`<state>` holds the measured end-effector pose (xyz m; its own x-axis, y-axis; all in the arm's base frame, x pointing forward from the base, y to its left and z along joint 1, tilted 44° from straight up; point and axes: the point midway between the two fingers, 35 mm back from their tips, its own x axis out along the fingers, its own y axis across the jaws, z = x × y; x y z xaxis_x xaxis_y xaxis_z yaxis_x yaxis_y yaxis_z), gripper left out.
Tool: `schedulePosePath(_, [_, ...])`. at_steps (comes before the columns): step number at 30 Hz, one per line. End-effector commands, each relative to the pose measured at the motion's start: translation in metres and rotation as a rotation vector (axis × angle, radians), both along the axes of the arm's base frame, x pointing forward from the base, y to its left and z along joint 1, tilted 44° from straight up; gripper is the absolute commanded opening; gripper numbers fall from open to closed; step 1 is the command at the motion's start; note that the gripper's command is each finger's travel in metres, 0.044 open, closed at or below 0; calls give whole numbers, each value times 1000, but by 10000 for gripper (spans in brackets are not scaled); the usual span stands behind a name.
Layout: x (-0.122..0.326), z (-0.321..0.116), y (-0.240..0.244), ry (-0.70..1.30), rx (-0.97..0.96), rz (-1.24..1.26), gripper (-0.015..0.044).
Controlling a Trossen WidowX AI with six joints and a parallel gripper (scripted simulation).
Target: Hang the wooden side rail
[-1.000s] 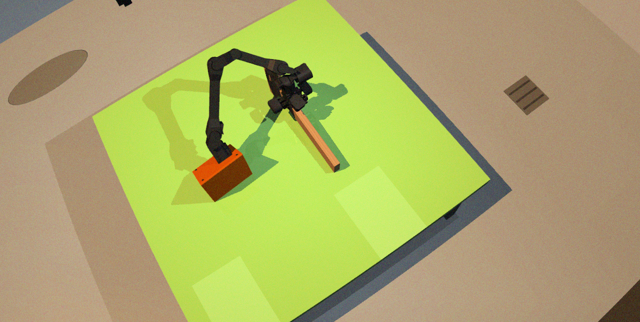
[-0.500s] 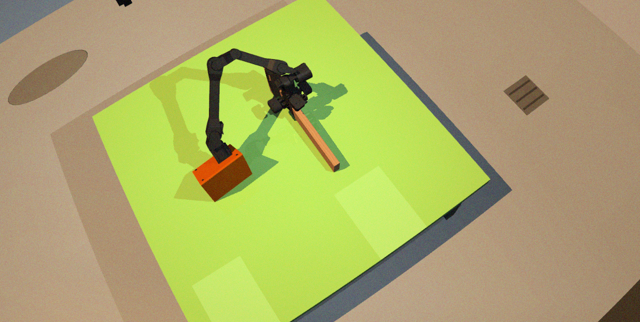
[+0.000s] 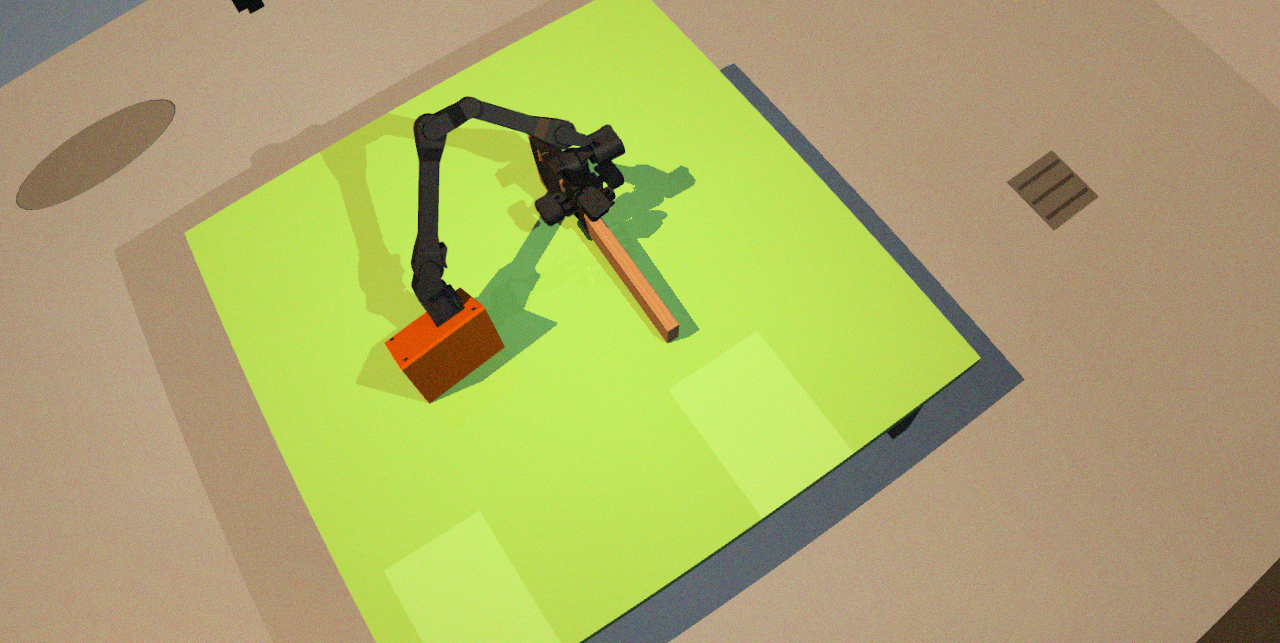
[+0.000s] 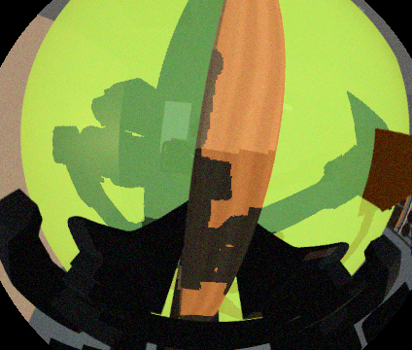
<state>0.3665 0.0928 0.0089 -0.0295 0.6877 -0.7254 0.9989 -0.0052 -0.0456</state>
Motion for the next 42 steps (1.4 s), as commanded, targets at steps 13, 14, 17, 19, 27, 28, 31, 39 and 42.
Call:
schedulePosePath(13, [1, 4, 0, -5, 1, -7, 0])
schedulePosePath(14, [1, 4, 0, -5, 1, -7, 0])
schedulePosePath(17, [1, 4, 0, -5, 1, -7, 0])
schedulePosePath(19, [1, 4, 0, -5, 1, -7, 0])
schedulePosePath(27, [2, 4, 1, -6, 1, -7, 0])
schedulePosePath(28, [2, 4, 1, -6, 1, -7, 0])
schedulePosePath(31, [2, 4, 2, -6, 1, -7, 0])
schedulePosePath(39, [2, 5, 2, -5, 1, -7, 0])
schedulePosePath(42, [1, 5, 3, -5, 1, -7, 0])
